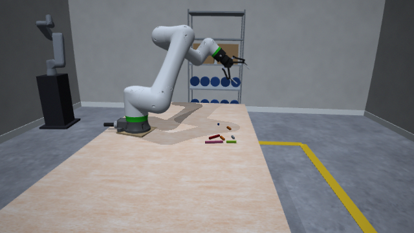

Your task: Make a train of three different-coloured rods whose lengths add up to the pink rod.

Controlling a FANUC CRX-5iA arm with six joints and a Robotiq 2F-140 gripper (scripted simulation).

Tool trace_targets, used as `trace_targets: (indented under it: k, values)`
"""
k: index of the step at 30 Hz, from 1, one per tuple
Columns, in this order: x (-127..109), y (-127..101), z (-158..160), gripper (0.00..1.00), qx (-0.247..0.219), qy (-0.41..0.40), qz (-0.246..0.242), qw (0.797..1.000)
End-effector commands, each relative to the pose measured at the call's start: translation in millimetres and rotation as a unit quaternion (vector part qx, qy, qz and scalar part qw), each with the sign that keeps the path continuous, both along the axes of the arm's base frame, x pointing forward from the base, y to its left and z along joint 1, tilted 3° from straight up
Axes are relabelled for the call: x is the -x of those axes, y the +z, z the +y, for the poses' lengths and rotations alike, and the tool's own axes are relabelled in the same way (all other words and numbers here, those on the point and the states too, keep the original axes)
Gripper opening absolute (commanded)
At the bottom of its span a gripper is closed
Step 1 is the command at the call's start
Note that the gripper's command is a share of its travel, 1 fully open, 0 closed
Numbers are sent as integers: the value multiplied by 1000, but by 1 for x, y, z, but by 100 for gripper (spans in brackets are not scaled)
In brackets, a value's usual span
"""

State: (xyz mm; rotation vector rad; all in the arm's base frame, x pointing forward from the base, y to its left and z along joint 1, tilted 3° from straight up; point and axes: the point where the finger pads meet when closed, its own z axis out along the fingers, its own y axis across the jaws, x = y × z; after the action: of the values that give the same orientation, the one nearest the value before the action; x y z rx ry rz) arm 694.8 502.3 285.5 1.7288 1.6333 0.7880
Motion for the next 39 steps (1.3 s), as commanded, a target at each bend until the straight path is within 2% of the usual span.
trace_targets:
  k: [1, 19, 22, 25, 32, 34, 35, 39]
  values:
    - [0, 0, 0, 100, 0, 0, 0, 1000]
    - [1, -1, -5, 100, -4, -6, 3, 1000]
    - [9, -15, -51, 100, -43, -59, 35, 997]
    - [18, -26, -83, 100, -71, -99, 58, 991]
    - [49, -55, -160, 100, -136, -199, 110, 964]
    - [49, -55, -160, 100, -136, -199, 110, 964]
    - [65, -66, -187, 100, -160, -238, 129, 949]
    - [85, -80, -218, 100, -186, -284, 150, 929]
